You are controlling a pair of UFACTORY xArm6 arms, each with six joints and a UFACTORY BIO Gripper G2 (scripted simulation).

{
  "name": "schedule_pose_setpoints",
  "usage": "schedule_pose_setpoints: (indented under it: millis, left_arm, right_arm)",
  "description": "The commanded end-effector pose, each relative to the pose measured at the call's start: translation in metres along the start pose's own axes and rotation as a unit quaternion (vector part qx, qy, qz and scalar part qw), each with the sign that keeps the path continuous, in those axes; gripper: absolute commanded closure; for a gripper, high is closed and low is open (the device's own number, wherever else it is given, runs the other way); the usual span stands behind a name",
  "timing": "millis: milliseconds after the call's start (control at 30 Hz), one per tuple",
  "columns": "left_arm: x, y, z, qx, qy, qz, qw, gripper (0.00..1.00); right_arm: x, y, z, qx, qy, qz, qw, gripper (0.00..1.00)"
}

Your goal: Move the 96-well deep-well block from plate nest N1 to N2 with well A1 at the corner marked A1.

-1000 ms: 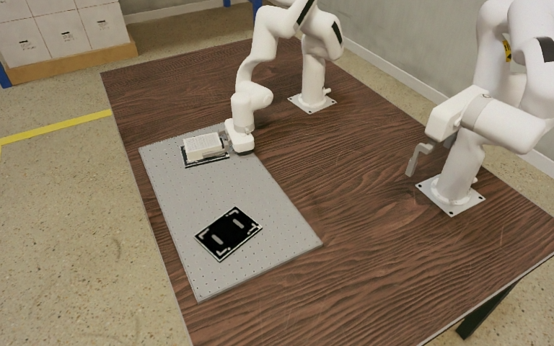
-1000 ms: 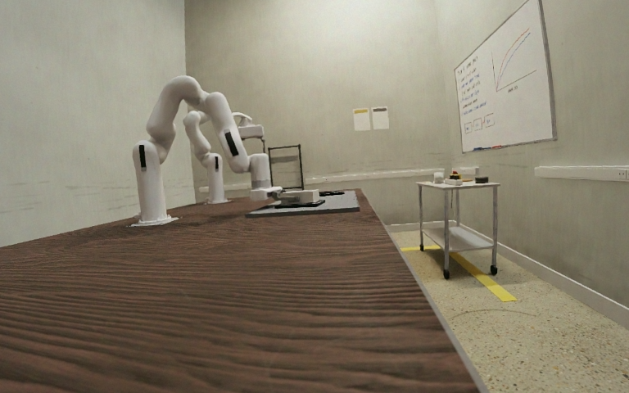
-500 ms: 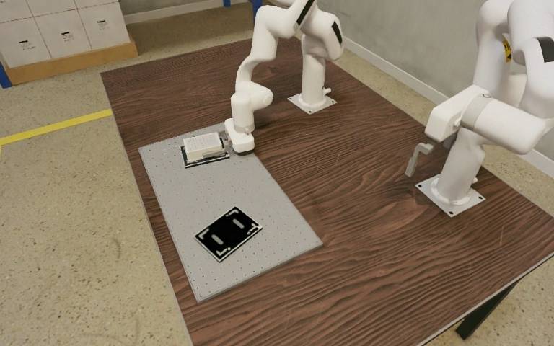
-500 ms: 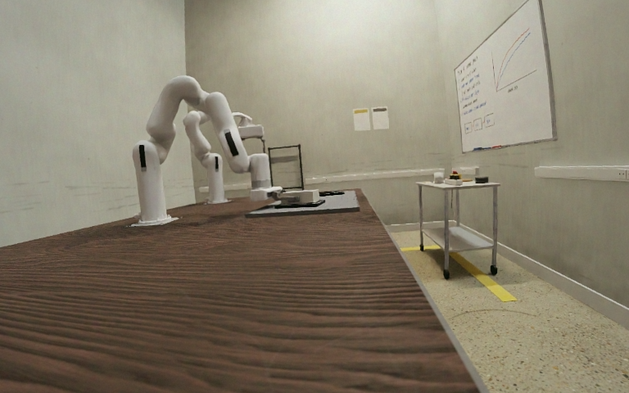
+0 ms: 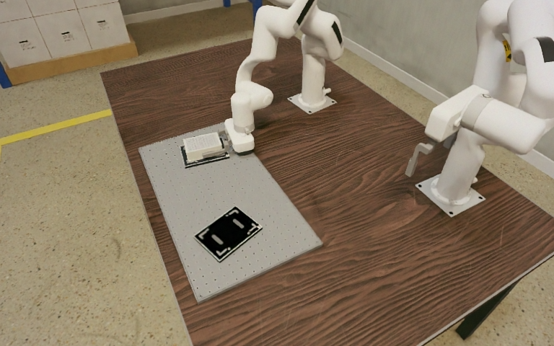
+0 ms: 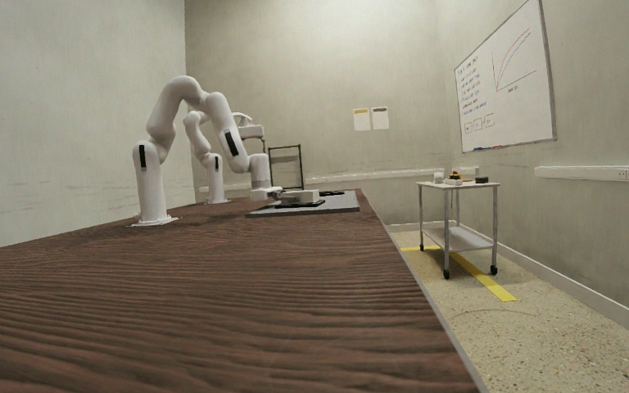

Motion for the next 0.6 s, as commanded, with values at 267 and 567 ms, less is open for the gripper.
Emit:
schedule_pose_setpoints:
  millis: [267, 567]
  left_arm:
    - [0.0002, -0.0004, 0.0009, -0.001, -0.001, 0.000, 1.0000, 0.00]
    - [0.0002, -0.0004, 0.0009, -0.001, -0.001, 0.000, 1.0000, 0.00]
  right_arm:
    - [0.0035, 0.0003, -0.0010, 0.000, -0.002, -0.001, 1.0000, 1.00]
    - [0.0095, -0.0002, -0.0010, 0.000, -0.002, -0.001, 1.0000, 1.00]
Point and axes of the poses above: on each arm, the point midway between the two finger pads, its own z axis back along the fingers, its own y axis across the jaws, x = y × z, the point moved 4 cm from there along z, back along the fingers, and after that the axes turned 5 degrees about z, right-handed, at the moved point
